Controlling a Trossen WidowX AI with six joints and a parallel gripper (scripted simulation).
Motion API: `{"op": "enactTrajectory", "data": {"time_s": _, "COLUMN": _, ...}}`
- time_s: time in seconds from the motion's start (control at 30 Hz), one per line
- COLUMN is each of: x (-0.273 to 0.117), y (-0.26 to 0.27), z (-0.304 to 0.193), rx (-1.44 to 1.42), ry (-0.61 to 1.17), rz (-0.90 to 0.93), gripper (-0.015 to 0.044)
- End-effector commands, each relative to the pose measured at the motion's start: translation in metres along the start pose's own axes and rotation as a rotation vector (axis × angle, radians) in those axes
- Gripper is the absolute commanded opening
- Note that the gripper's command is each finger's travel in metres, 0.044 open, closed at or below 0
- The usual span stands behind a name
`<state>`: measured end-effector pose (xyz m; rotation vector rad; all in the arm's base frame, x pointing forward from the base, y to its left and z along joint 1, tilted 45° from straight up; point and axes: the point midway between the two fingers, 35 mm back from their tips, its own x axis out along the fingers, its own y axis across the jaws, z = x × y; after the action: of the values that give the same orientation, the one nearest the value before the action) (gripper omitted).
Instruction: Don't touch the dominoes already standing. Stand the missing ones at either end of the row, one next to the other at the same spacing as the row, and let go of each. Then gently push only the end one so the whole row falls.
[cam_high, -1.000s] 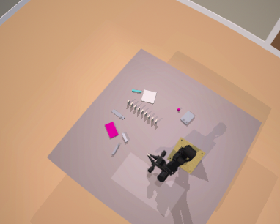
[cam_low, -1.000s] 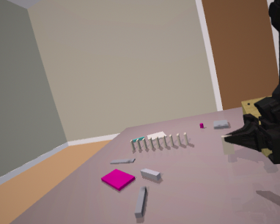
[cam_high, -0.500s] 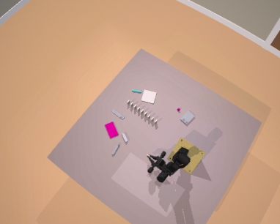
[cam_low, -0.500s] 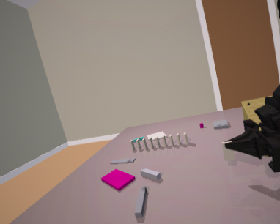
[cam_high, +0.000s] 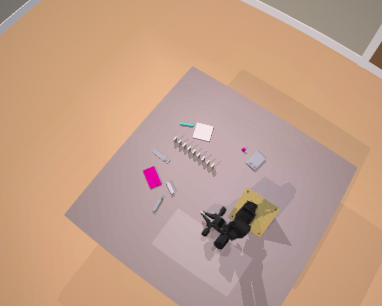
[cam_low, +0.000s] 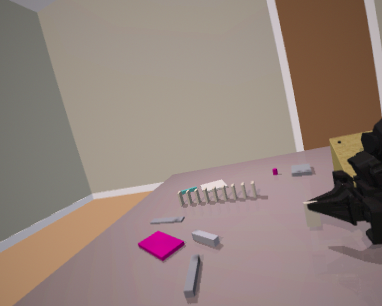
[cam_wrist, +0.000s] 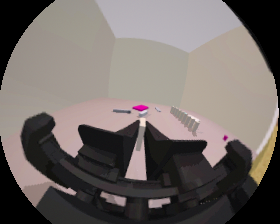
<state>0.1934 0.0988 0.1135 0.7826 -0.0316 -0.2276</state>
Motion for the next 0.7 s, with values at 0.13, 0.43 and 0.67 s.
{"op": "enactTrajectory", "data": {"time_s": 0.13, "x": 0.000, "y": -0.004, "z": -0.008, "rx": 0.005, "ry": -0.006, "rz": -0.002, "gripper": 0.0020}}
{"op": "enactTrajectory", "data": {"time_s": 0.43, "x": 0.000, "y": -0.009, "z": -0.017, "rx": 0.003, "ry": -0.005, "rz": -0.001, "gripper": 0.0020}}
{"op": "enactTrajectory", "data": {"time_s": 0.67, "x": 0.000, "y": -0.013, "z": -0.024, "rx": 0.002, "ry": -0.005, "rz": -0.001, "gripper": 0.0020}}
